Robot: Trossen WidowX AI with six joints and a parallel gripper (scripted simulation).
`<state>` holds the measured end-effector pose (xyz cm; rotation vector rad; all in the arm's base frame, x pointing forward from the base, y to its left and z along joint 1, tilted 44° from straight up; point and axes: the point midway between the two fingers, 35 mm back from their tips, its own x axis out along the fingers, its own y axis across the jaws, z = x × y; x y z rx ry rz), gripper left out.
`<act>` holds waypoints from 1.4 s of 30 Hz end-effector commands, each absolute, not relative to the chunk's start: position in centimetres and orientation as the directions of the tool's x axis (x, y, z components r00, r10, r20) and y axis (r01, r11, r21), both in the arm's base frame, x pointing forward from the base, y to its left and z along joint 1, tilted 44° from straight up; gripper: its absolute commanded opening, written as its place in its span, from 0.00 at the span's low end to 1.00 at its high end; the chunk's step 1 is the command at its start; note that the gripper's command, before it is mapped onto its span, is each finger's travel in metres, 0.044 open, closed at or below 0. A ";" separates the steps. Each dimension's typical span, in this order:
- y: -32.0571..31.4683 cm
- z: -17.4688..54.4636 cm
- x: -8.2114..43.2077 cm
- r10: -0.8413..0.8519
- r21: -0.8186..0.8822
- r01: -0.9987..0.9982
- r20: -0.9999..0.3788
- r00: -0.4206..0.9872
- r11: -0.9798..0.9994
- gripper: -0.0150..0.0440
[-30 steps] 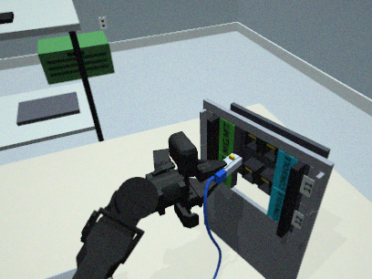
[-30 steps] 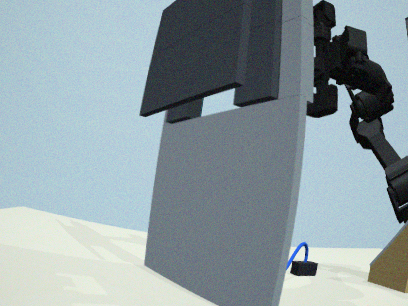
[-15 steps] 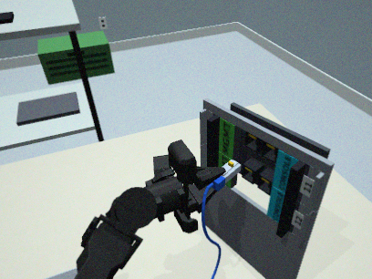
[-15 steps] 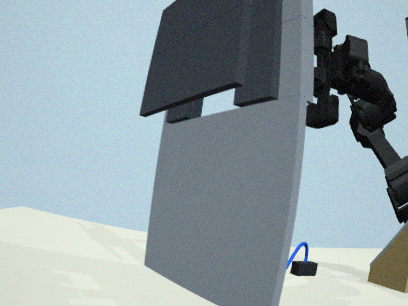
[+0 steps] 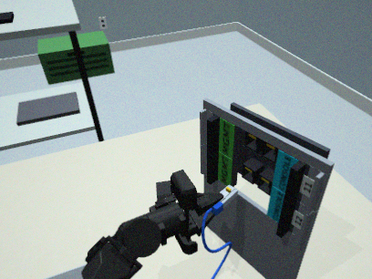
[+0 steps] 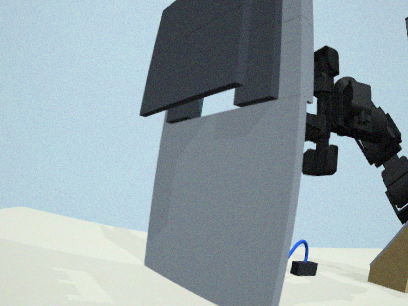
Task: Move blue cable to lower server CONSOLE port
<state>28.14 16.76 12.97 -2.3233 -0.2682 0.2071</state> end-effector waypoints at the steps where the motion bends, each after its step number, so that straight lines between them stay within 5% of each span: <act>1: 16.6 12.8 28.1 0.266 -0.723 0.142 -0.060 0.962 -0.676 0.25; 42: 17.4 13.0 29.8 0.217 -0.727 0.154 0.006 0.976 -0.670 0.25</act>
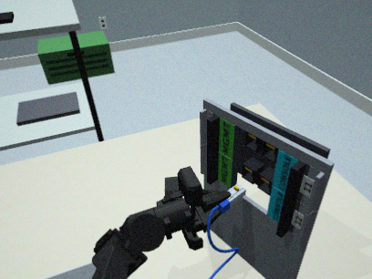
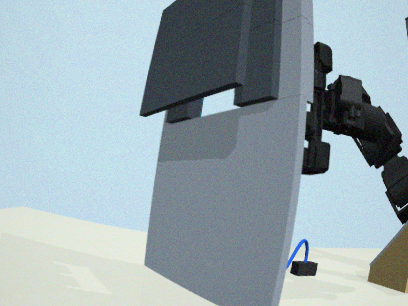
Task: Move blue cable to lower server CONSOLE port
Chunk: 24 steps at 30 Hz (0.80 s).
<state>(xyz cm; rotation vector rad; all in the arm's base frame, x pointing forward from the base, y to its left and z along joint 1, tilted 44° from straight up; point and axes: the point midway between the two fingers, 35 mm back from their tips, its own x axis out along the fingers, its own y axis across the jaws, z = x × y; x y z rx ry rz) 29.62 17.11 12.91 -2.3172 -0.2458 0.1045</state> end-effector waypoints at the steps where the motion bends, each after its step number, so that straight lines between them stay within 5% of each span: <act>1: 17.4 13.0 29.8 0.217 -0.727 0.154 0.006 0.976 -0.670 0.25; 24: 17.6 13.0 30.7 0.218 -0.727 0.155 0.008 0.976 -0.669 0.25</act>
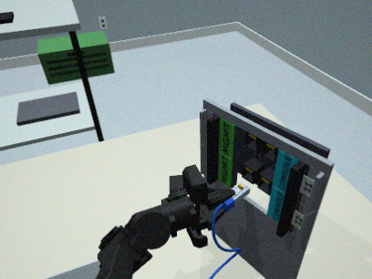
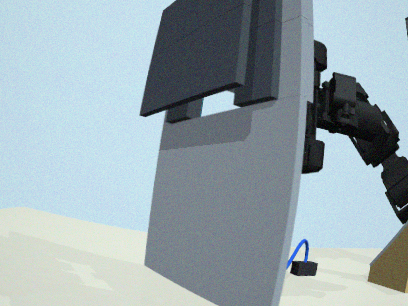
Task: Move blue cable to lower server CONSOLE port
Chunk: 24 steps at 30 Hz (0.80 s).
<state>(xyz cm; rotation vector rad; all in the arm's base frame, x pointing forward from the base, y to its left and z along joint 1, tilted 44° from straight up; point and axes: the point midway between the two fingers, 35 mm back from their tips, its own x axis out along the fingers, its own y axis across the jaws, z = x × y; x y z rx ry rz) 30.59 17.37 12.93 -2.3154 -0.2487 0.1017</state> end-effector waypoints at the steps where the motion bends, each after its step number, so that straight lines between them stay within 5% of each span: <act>1: 17.6 13.1 30.8 0.218 -0.727 0.155 0.008 0.976 -0.669 0.25; 24: 17.8 13.1 31.8 0.218 -0.727 0.157 0.010 0.976 -0.668 0.25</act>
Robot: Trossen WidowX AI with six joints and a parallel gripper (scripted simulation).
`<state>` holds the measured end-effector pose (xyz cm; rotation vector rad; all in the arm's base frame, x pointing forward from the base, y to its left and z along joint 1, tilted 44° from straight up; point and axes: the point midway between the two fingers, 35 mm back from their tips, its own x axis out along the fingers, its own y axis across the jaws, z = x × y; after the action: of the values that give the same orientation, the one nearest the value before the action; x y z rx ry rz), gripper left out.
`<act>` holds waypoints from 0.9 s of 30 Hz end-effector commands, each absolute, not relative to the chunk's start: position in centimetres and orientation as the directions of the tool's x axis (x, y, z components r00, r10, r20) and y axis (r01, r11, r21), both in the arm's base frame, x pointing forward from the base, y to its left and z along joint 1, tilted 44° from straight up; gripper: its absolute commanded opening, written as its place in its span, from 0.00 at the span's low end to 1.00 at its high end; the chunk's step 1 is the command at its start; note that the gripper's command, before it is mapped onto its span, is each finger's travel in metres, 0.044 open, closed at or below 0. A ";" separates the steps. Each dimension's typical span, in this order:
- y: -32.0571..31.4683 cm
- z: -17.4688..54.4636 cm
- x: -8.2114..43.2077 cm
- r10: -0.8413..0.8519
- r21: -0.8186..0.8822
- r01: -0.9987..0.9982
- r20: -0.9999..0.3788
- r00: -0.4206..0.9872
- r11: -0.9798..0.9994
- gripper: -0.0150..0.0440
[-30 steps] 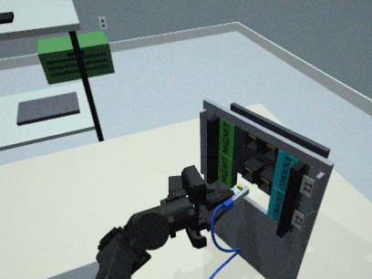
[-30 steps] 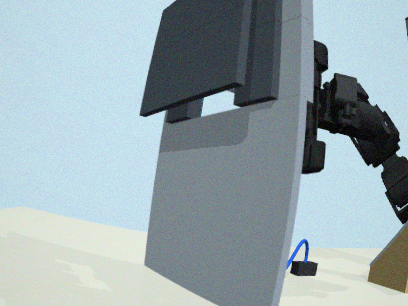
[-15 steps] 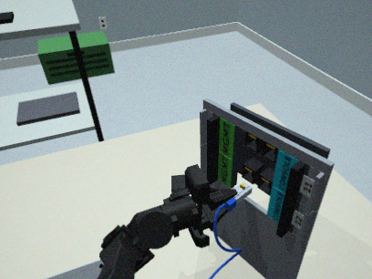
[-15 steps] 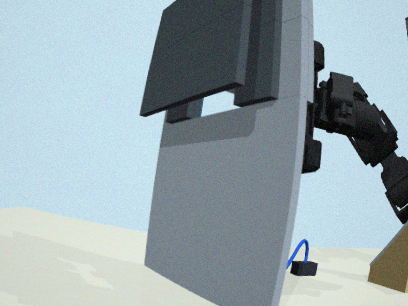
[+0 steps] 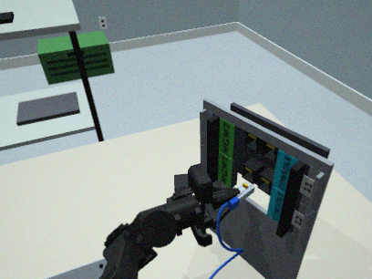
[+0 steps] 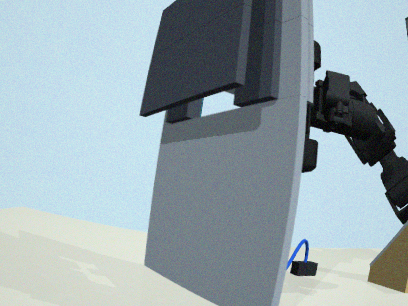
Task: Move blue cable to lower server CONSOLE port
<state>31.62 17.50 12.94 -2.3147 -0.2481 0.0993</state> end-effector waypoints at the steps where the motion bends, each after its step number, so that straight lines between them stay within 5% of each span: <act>1: 17.8 13.1 31.9 0.218 -0.727 0.157 0.010 0.976 -0.668 0.25; 27: 18.0 13.1 32.9 0.219 -0.727 0.159 0.012 0.976 -0.667 0.25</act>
<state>32.72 17.81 12.98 -2.3134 -0.2529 0.0981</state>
